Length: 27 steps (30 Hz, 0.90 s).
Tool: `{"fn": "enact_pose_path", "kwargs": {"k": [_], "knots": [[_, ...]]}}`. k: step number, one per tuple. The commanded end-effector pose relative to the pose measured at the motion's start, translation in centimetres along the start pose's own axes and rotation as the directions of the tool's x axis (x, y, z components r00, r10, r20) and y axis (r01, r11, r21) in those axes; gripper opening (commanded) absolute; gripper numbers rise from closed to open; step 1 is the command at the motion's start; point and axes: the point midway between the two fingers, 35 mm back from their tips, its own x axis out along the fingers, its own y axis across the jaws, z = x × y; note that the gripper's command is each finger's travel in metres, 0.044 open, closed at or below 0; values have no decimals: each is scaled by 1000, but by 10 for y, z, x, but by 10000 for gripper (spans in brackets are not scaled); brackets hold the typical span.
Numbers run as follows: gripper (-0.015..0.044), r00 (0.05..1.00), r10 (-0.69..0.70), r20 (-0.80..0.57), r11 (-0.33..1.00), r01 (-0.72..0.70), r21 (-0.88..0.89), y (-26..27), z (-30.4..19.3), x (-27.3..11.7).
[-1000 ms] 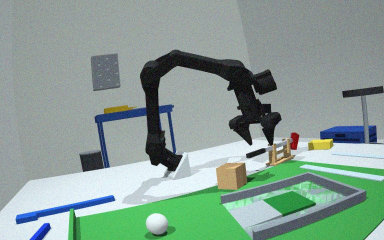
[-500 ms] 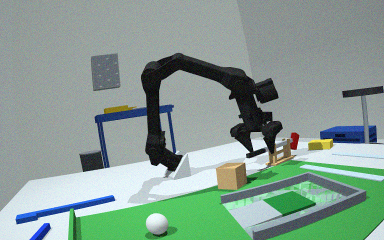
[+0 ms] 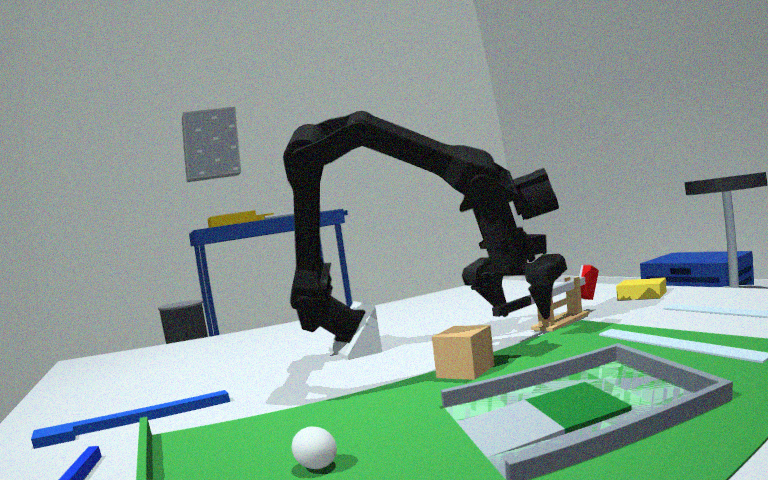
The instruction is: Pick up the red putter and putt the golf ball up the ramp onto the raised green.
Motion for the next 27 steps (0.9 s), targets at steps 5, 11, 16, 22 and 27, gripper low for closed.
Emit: {"fn": "enact_pose_path", "kwargs": {"k": [5, 11, 16, 22, 27], "knots": [[440, 1000, 6, -10, 1000, -6, -9, 2, -2, 8], [282, 1000, 3, -3, 1000, -3, -1, 1, -1, 4], [151, 1000, 3, -3, 1000, -3, -1, 1, -1, 4], [33, 1000, 3, -3, 1000, -3, -1, 1, -1, 4], [0, 1000, 3, -3, 1000, -3, -1, 1, -1, 4]]}}
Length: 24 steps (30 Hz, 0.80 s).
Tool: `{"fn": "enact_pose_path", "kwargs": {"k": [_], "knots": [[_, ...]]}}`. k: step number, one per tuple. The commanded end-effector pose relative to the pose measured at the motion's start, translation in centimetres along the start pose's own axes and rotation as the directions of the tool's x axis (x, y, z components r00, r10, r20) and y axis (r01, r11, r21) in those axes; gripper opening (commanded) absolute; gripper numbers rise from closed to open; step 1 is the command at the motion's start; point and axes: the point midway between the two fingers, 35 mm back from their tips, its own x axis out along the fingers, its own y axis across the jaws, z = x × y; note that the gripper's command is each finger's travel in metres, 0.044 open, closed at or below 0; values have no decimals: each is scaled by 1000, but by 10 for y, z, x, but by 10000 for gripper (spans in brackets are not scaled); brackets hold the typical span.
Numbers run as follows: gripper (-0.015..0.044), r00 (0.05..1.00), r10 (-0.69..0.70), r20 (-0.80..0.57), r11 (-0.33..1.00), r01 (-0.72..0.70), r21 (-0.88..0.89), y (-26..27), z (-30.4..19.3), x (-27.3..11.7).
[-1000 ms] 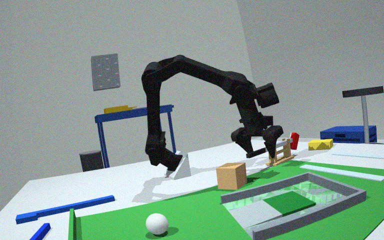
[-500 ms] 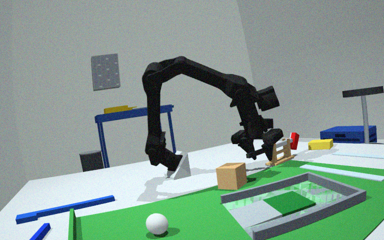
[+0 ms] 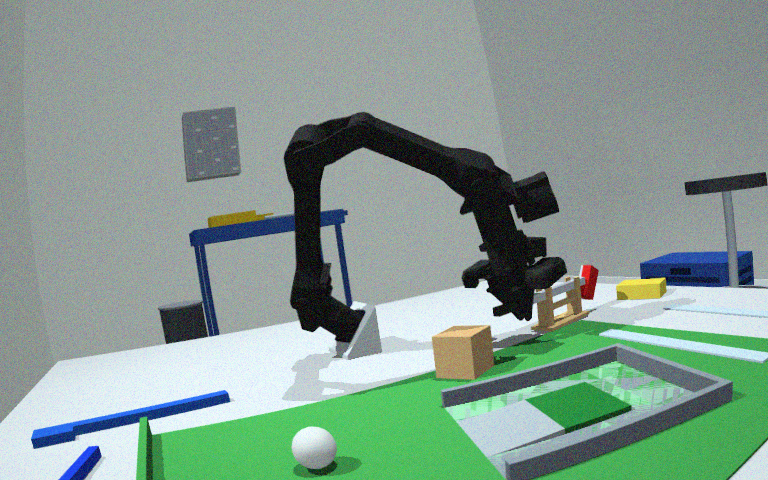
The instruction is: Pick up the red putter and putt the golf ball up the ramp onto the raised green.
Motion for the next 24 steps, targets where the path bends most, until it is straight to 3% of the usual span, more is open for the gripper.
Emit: {"fn": "enact_pose_path", "kwargs": {"k": [1, 20, 24], "knots": [[0, 1000, -2, 0, 1000, 2, 1, -1, 0, -1], [0, 1000, 1, 3, 1000, -1, -1, 0, 27, -93], [0, 1000, 1, 3, 1000, -1, -1, 0, 27, -97]]}}
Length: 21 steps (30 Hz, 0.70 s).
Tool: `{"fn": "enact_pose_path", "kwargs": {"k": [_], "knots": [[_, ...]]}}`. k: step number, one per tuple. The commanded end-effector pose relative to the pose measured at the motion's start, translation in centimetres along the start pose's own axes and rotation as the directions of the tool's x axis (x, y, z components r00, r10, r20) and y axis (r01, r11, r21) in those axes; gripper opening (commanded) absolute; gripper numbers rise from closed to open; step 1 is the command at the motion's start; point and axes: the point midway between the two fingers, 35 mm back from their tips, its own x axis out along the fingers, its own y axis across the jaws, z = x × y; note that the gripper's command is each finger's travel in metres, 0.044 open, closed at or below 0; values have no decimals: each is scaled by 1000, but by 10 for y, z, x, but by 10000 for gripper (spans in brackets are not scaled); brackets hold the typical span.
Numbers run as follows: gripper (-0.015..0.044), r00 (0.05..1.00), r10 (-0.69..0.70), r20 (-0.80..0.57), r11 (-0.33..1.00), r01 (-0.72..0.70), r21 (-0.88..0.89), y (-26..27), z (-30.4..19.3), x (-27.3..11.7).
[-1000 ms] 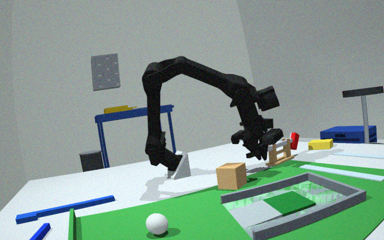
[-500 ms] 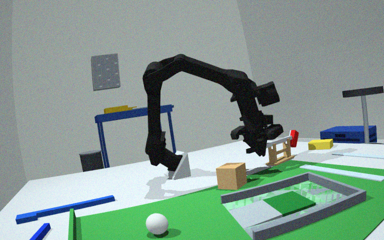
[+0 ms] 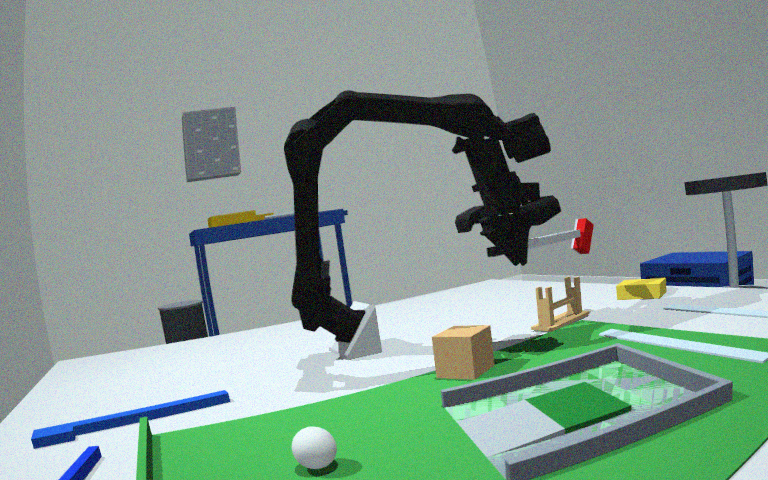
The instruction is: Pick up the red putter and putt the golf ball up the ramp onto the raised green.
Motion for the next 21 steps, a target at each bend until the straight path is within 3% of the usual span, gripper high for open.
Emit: {"fn": "enact_pose_path", "kwargs": {"k": [1, 10, 21], "knots": [[0, 1000, 0, 0, 1000, 0, 1, 0, 0, 0], [0, 999, -31, -20, 993, 33, 115, -11, -42, -21], [0, 996, -85, -29, 883, 89, 461, -29, -111, -54]]}}
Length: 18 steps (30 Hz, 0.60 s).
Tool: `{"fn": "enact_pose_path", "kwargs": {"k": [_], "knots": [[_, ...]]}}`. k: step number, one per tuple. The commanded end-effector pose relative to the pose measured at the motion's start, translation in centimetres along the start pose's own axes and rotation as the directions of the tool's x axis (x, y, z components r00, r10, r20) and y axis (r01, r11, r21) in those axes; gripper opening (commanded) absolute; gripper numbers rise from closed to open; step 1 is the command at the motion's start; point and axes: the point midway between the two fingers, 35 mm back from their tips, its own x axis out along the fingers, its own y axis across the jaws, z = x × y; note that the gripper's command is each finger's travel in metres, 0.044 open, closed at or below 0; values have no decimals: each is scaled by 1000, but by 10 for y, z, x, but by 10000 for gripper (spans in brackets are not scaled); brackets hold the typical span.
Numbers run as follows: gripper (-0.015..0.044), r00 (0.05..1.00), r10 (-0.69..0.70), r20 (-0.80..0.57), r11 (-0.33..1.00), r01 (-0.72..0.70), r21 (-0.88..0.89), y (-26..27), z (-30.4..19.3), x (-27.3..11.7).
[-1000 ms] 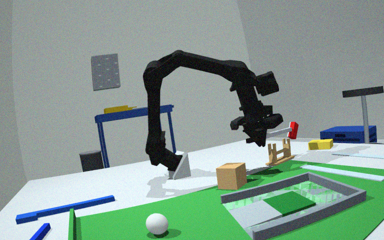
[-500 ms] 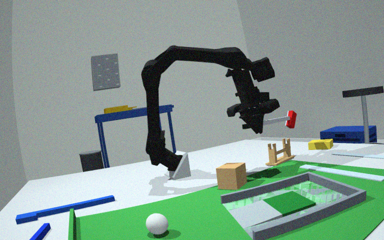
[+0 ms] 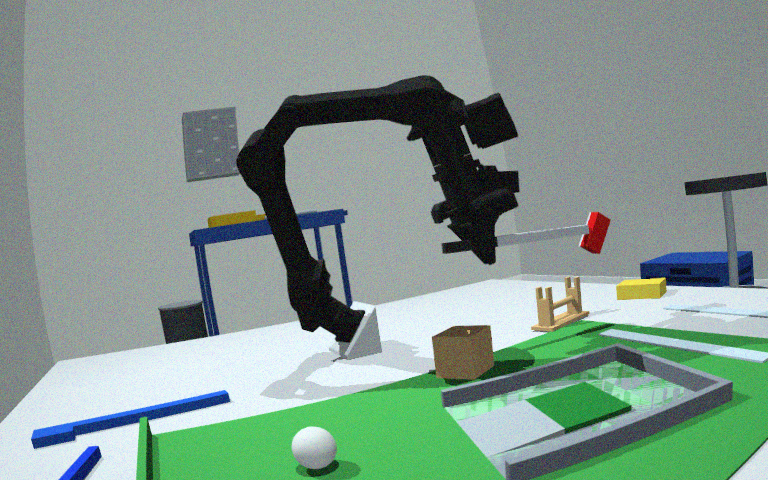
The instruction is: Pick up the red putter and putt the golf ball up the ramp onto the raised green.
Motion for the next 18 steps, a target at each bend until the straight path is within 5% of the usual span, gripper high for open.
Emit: {"fn": "enact_pose_path", "kwargs": {"k": [1, 18], "knots": [[0, 1000, -25, 10, 990, 23, 139, -15, -23, -13], [0, 994, -107, -18, 751, 93, 653, -56, -130, -45]]}}
